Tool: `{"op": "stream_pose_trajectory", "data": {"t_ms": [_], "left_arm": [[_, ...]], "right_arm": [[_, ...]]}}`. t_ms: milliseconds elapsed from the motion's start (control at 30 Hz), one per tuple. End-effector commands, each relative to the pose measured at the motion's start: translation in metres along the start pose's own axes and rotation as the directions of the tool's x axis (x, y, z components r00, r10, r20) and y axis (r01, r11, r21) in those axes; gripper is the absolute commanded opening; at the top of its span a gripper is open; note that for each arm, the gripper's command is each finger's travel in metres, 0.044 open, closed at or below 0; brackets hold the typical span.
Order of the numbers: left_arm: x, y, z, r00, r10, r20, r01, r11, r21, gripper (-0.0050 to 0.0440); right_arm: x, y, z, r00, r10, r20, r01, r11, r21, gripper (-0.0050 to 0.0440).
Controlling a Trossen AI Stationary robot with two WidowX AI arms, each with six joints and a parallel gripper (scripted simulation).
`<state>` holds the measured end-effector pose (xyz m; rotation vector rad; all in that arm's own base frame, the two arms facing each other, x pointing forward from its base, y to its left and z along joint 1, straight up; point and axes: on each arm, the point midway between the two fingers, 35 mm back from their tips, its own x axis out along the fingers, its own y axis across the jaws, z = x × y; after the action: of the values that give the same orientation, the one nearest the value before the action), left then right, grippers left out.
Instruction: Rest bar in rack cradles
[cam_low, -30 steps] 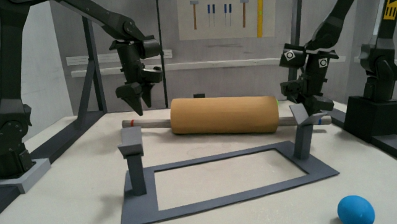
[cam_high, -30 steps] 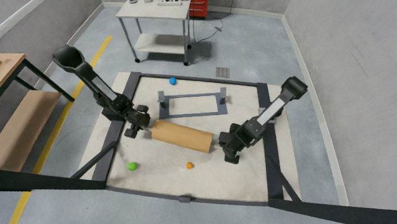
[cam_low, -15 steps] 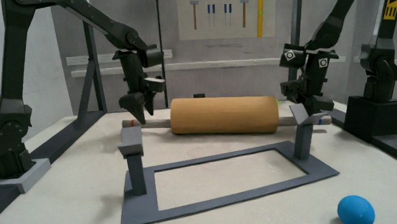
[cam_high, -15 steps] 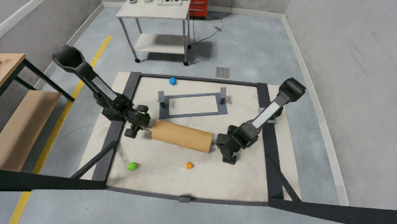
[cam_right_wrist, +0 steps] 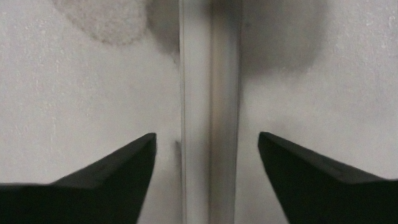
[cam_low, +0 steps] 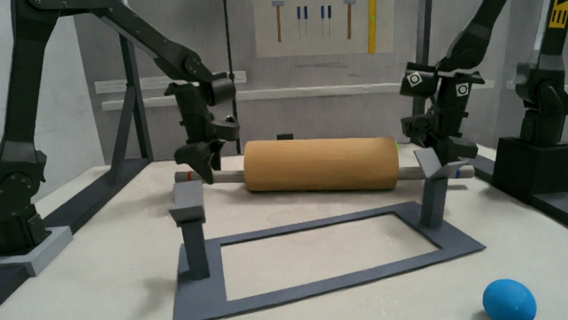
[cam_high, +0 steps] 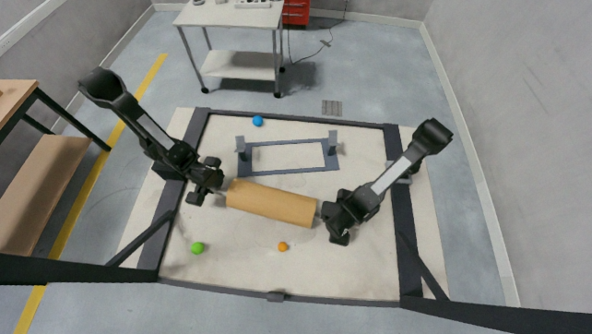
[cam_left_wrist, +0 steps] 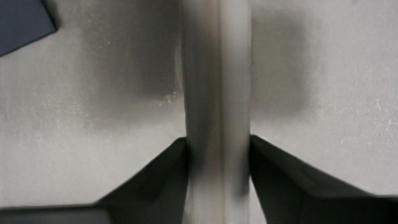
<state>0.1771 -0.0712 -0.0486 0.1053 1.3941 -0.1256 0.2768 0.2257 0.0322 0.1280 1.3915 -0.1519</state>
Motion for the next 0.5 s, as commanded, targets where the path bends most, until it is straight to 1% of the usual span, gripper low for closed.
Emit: {"op": "stream_pose_trajectory", "data": {"t_ms": [0,467], "left_arm": [[-0.0013,0.0006,0.0001,1.0,0.0,0.005,0.0,1.0,0.003,0.005],[0.0003,0.0002,-0.0001,1.0,-0.001,0.001,0.001,1.0,0.001,0.005]], "right_arm": [[-0.0004,0.0004,0.0013,1.0,0.008,0.003,-0.008,1.0,0.001,0.005],[0.0003,-0.0006,-0.0009,1.0,0.0,0.0,0.0,1.0,-0.004,0.005]]}}
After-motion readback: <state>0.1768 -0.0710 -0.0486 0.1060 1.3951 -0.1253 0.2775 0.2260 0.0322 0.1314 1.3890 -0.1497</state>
